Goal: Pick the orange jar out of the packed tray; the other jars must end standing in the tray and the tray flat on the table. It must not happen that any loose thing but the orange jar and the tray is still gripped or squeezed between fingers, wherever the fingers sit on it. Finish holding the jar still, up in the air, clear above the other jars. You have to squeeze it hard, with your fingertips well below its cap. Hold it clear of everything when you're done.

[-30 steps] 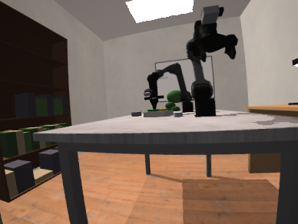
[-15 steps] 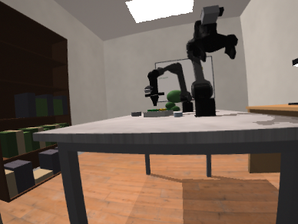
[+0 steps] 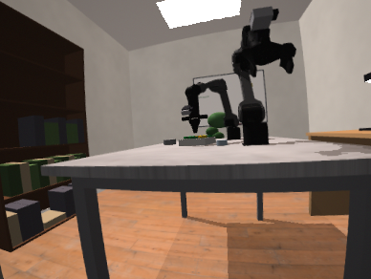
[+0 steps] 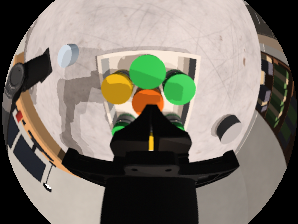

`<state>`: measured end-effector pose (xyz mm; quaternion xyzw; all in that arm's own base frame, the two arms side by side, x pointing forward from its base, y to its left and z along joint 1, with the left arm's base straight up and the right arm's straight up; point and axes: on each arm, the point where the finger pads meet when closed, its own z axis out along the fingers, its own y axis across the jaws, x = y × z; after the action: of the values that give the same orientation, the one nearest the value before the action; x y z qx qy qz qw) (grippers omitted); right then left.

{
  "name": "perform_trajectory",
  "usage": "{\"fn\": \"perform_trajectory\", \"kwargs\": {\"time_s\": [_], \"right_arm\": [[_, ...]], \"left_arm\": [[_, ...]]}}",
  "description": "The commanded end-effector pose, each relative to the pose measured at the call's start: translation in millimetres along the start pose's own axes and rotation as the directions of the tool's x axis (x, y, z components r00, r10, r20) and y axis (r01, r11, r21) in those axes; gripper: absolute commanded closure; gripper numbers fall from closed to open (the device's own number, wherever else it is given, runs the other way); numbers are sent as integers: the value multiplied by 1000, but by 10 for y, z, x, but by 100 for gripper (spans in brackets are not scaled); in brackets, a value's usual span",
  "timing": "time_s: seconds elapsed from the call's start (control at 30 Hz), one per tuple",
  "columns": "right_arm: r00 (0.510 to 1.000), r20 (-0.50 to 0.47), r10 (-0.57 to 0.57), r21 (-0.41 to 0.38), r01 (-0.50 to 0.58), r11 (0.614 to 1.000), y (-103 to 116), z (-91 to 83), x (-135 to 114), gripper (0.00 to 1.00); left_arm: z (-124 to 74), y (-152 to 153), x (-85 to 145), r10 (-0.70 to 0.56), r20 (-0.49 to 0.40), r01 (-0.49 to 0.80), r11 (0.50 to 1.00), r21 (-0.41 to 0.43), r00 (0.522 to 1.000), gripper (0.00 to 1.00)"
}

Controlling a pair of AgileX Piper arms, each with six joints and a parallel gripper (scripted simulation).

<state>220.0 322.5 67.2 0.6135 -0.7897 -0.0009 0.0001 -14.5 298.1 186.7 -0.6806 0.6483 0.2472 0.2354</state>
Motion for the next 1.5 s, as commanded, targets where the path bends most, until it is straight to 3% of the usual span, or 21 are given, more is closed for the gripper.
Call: {"fn": "perform_trajectory", "kwargs": {"time_s": [0.0, 1.47], "right_arm": [[1000, 1, 1, 2, -1, 1000, -13, -8, 5, 100], [1000, 1, 1, 2, -1, 1000, 43, 172, -3, 100]], "left_arm": [[-2, 0, -4, 0, 1, 0, 1000, 0, 1000, 0], [-2, 0, -4, 0, 1, 0, 1000, 0, 1000, 0]]}}
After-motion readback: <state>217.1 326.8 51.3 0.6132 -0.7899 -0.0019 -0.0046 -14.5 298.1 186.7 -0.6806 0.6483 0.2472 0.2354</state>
